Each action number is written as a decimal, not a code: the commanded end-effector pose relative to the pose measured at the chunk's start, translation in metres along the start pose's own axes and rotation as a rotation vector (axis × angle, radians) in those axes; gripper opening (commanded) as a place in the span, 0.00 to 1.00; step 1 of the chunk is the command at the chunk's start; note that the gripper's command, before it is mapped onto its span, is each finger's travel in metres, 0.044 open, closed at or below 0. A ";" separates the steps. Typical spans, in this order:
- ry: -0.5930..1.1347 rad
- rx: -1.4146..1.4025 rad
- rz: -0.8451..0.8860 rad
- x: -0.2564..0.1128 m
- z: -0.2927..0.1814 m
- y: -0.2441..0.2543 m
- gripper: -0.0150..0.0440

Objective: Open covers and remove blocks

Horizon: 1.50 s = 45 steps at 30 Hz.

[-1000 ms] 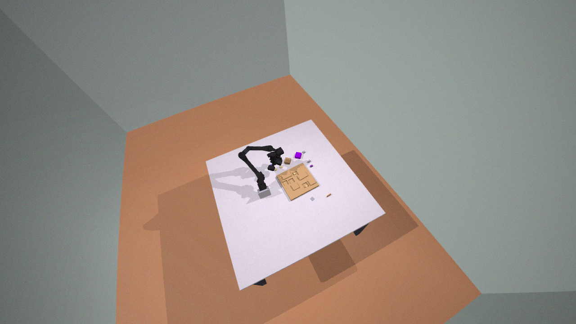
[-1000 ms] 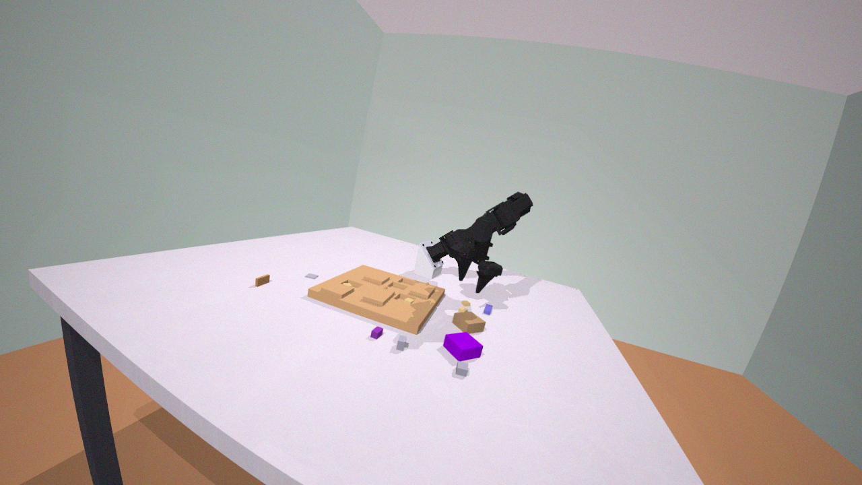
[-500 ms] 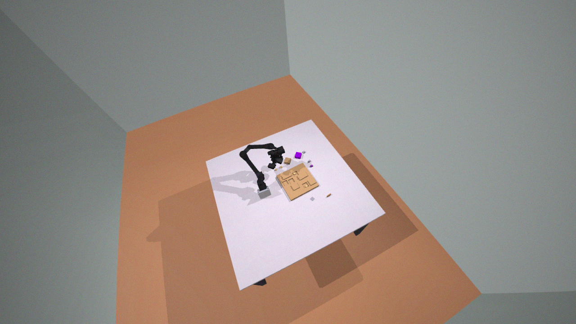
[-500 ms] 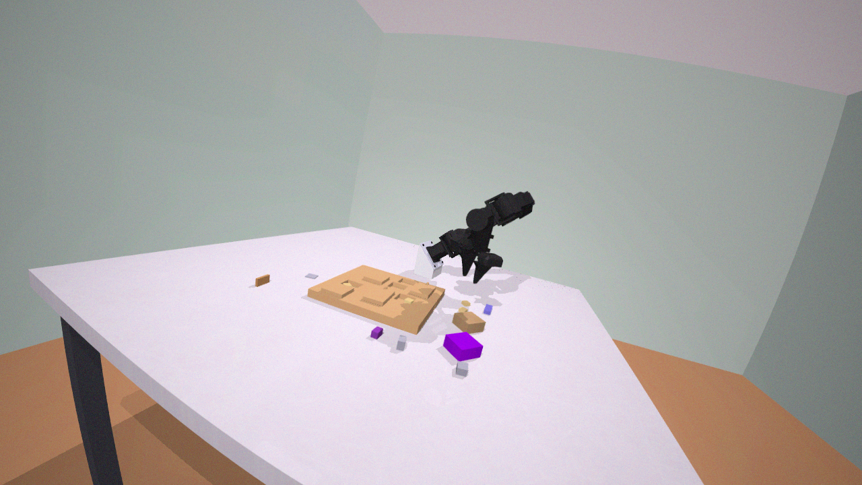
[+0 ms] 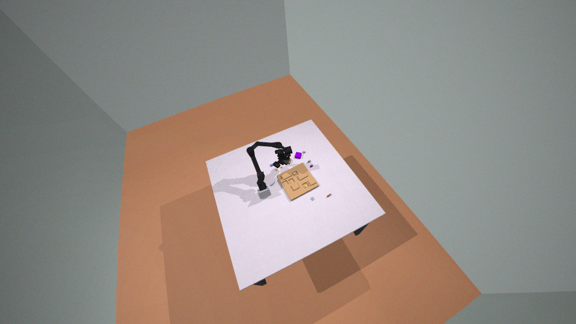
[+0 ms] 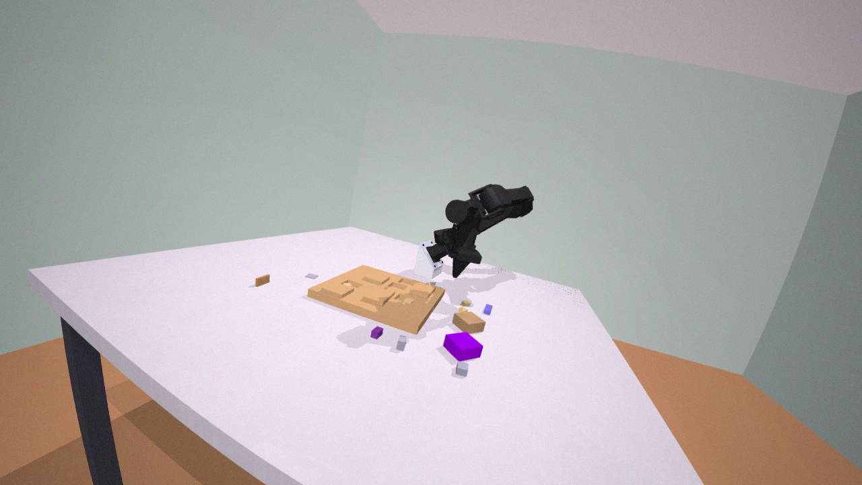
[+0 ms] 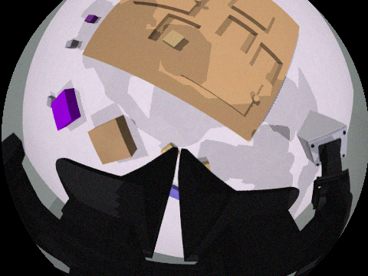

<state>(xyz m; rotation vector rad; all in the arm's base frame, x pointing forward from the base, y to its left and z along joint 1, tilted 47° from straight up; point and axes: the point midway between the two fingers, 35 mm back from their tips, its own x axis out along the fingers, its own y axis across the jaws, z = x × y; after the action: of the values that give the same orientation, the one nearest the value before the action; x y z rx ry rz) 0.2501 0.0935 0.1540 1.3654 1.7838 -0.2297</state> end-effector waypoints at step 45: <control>0.009 0.190 0.002 0.009 0.247 0.012 0.25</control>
<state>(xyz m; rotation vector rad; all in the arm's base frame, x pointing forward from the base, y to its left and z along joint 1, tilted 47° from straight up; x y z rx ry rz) 0.3784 -0.0274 0.0191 1.7080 1.8027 -0.7060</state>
